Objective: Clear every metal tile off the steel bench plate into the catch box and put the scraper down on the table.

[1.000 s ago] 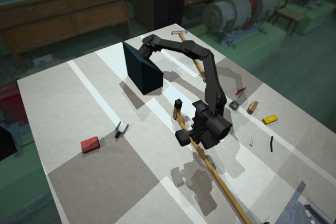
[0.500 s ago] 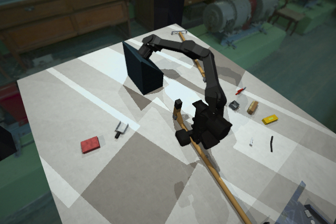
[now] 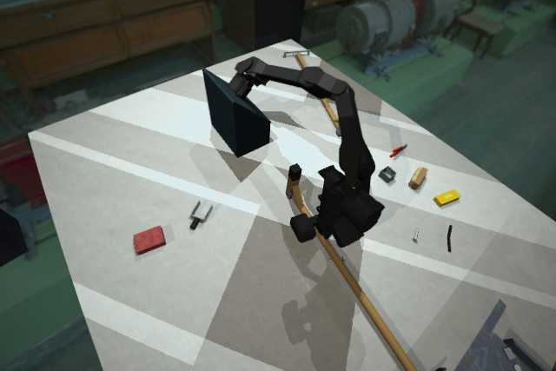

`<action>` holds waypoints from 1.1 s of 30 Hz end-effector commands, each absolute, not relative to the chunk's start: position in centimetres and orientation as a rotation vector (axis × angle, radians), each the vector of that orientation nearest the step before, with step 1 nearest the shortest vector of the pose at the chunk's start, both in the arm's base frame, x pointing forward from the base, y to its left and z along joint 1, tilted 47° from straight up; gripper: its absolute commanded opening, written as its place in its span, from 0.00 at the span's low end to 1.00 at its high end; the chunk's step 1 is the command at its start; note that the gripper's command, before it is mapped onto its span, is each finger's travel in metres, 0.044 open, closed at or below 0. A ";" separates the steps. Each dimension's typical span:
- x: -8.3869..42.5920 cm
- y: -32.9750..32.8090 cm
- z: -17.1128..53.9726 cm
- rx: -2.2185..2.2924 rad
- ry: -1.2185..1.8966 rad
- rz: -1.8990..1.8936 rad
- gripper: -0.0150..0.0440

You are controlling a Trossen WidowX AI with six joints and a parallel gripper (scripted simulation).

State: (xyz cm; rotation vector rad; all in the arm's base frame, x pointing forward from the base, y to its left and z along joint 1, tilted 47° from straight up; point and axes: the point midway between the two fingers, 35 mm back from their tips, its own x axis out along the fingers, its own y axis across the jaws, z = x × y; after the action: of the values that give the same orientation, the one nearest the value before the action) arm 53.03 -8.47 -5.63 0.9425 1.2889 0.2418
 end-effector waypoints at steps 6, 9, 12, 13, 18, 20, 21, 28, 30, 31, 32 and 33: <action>53.0 -8.9 -5.3 0.949 1.273 0.238 0.39; 52.9 -9.9 -4.6 0.961 1.241 0.232 0.52; 52.8 -10.8 -4.0 0.972 1.209 0.225 0.65; 52.8 -11.1 -3.8 0.976 1.198 0.223 0.70; 52.5 -12.7 -2.7 0.993 1.145 0.212 0.92; 52.3 -13.3 -2.2 1.000 1.124 0.208 1.00; 52.2 -13.5 -2.0 1.003 1.114 0.206 1.00; 51.5 -15.6 -0.5 1.022 1.040 0.191 1.00; 51.3 -16.1 0.0 1.026 1.020 0.187 1.00; 51.1 -16.4 0.2 1.029 1.009 0.185 1.00; 51.0 -16.7 0.4 1.031 0.999 0.183 1.00; 50.9 -16.9 0.6 1.033 0.989 0.181 1.00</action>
State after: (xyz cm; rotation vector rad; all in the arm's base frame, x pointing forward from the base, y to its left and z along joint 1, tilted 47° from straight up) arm 51.42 -15.93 -0.53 1.0212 1.0313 0.1859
